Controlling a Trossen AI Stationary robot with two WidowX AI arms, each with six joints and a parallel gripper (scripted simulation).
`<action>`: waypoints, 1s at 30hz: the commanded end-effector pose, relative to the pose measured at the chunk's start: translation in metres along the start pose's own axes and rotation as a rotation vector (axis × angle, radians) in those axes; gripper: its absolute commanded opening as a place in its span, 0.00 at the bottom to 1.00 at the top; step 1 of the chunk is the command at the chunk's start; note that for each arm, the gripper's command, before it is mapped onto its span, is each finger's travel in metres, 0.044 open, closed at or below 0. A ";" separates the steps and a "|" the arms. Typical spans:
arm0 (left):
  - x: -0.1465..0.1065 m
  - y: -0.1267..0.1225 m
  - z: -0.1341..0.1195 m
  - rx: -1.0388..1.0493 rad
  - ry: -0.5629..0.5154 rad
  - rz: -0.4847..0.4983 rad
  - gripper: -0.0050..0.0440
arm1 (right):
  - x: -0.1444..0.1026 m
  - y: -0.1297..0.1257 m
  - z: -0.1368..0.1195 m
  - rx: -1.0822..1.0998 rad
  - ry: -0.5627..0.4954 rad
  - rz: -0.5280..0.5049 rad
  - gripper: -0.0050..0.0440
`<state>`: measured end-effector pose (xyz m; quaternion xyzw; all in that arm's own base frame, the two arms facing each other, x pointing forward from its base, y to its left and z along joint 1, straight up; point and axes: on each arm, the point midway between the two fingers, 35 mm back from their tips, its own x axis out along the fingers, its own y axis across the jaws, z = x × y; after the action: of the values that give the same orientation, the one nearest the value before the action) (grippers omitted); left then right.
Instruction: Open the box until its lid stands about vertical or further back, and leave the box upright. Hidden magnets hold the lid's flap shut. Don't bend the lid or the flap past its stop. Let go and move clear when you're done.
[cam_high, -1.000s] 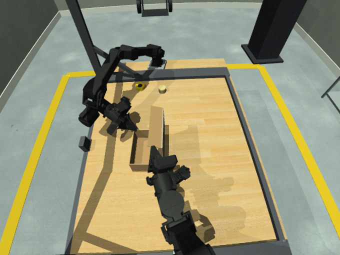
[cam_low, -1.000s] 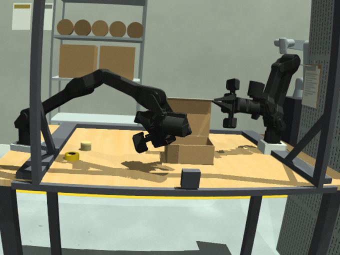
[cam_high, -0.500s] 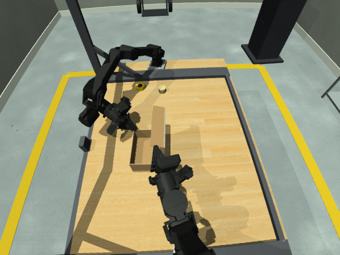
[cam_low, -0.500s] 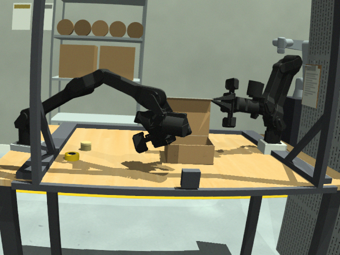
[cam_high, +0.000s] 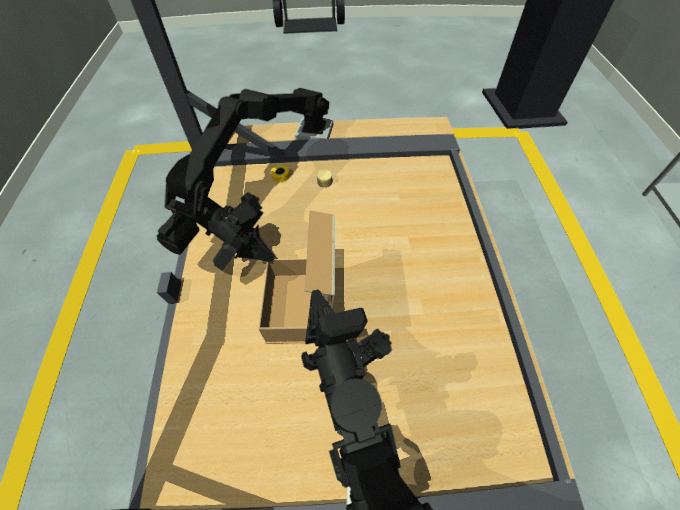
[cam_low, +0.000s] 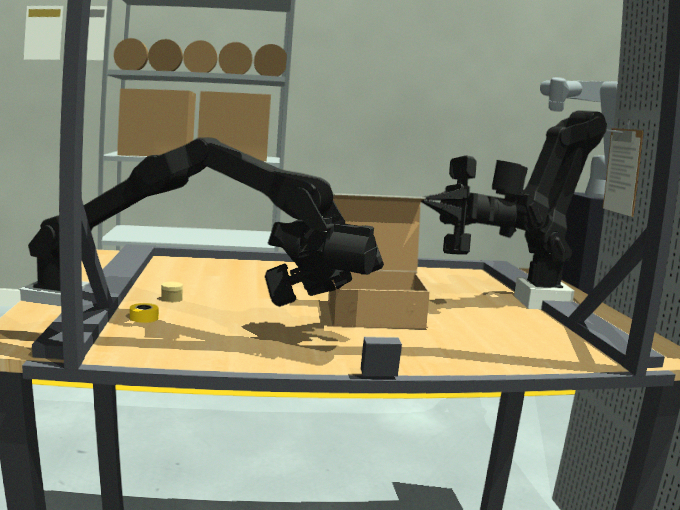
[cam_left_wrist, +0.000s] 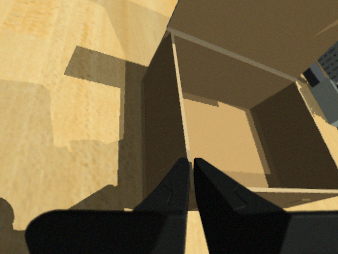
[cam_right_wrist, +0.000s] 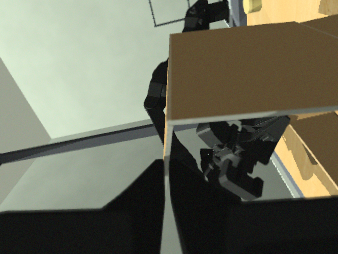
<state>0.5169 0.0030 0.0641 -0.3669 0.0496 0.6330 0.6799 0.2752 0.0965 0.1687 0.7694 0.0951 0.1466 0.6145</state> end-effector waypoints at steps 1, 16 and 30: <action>-0.005 -0.006 0.007 -0.022 0.014 -0.006 0.13 | 0.001 0.005 -0.002 0.001 0.005 0.016 0.12; -0.005 -0.006 0.007 -0.022 0.014 -0.006 0.20 | 0.002 0.004 -0.001 0.000 0.004 0.014 0.12; 0.015 -0.005 0.037 -0.040 0.104 0.072 0.22 | 0.002 0.004 -0.001 0.000 0.004 0.014 0.12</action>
<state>0.5152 0.0049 0.0627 -0.3713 0.0639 0.6353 0.6742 0.2752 0.0967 0.1679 0.7692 0.0963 0.1454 0.6147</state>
